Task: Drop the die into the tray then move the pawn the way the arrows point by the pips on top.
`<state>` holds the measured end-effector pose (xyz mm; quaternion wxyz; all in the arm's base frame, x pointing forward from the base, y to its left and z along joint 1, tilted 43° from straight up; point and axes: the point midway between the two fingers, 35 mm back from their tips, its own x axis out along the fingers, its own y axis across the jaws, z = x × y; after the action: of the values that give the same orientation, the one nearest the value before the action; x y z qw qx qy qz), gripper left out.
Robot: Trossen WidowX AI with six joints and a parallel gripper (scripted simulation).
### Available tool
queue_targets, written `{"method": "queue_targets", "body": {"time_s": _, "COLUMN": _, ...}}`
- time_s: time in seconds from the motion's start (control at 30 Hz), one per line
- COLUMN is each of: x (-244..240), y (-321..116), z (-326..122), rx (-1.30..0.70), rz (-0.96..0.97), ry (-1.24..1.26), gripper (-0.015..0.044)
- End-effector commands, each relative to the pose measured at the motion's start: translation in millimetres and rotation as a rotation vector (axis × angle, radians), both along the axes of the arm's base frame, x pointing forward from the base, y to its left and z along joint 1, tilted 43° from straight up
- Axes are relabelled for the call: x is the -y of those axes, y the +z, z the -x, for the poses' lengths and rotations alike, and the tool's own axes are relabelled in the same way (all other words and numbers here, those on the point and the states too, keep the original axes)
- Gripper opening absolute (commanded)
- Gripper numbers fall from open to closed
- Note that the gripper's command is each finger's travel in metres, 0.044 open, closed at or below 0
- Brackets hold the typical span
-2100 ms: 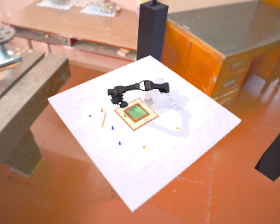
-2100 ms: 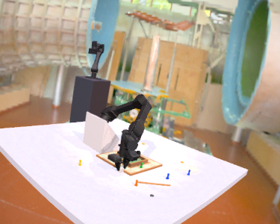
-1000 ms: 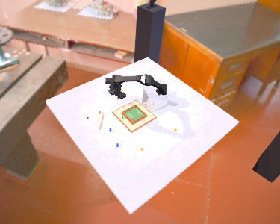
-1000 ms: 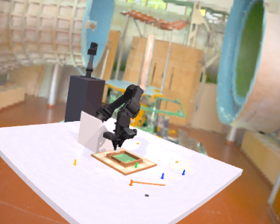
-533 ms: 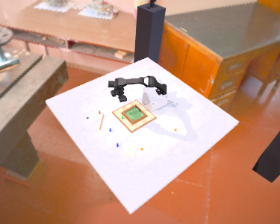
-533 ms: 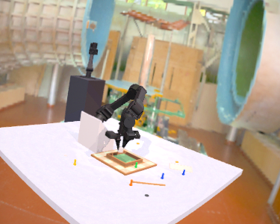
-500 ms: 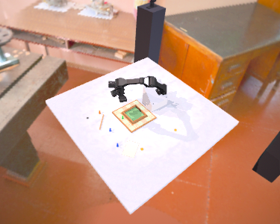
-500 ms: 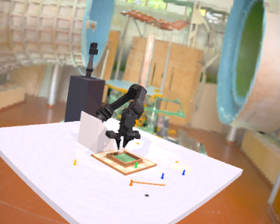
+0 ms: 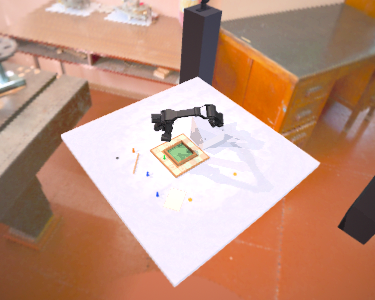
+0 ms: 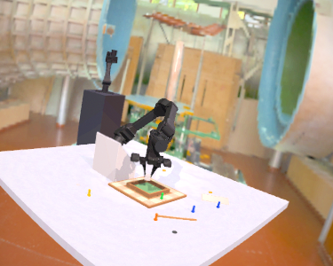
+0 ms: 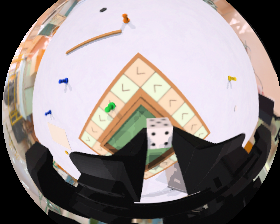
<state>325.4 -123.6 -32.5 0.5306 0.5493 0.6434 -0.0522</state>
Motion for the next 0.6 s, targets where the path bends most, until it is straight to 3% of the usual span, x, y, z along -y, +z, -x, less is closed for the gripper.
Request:
{"method": "queue_targets", "body": {"time_s": 0.0, "x": -9.1, "y": 8.8, "z": 1.6, "rx": -0.055, "rz": -0.013, "ry": -0.081, "gripper": 0.0000}}
{"method": "queue_targets", "body": {"time_s": 0.57, "x": -58.9, "y": 27.2, "z": 22.2, "rx": -0.370, "rz": -0.104, "ry": -0.434, "gripper": 0.0000}}
